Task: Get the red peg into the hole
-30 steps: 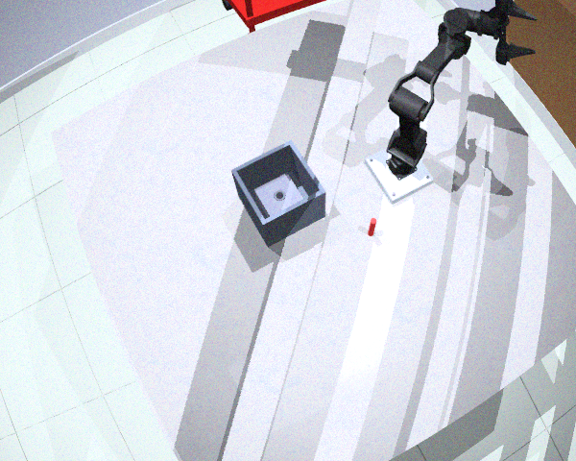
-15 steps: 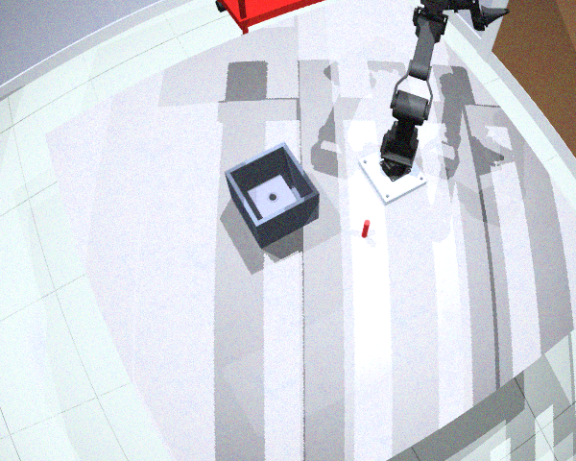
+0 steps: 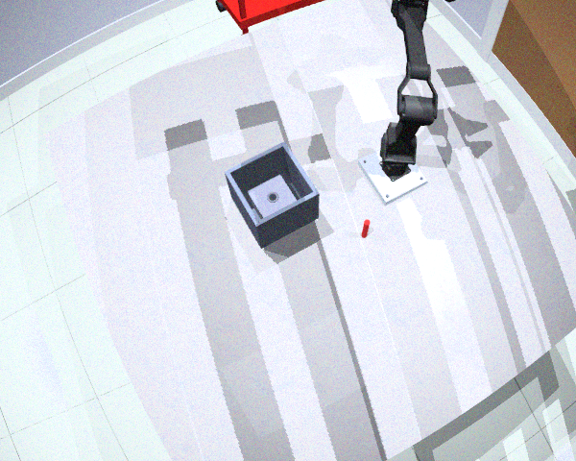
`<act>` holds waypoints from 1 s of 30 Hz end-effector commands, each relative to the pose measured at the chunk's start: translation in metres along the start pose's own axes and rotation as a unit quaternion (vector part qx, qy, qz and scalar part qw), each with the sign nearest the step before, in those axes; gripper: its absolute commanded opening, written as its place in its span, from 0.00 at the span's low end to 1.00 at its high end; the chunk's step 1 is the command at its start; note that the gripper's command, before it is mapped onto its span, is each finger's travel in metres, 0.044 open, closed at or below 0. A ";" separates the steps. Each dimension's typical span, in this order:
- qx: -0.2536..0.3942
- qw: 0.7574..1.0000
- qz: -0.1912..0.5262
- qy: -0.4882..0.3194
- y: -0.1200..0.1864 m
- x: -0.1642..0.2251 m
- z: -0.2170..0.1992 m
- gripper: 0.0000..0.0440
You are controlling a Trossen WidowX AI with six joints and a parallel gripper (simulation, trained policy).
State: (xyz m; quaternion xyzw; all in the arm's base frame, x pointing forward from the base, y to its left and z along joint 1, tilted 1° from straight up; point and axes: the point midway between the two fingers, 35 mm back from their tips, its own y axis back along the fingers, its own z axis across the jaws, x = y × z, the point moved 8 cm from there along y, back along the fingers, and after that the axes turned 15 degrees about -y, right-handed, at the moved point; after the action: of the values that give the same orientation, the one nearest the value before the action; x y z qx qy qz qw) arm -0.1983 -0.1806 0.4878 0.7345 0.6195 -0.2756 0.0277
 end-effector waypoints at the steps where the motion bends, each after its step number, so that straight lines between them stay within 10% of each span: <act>1: -0.014 0.999 -0.030 -0.042 0.011 -0.008 -0.009 0.98; 15: -0.116 0.960 -0.151 -0.204 0.064 -0.040 -0.031 0.98; 30: -0.254 0.867 -0.240 -0.355 0.122 -0.052 -0.055 1.00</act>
State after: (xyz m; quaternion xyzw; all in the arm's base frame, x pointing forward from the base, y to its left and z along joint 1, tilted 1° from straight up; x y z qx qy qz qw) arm -0.0777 -0.2384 0.5159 0.4095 0.7733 -0.3458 0.3389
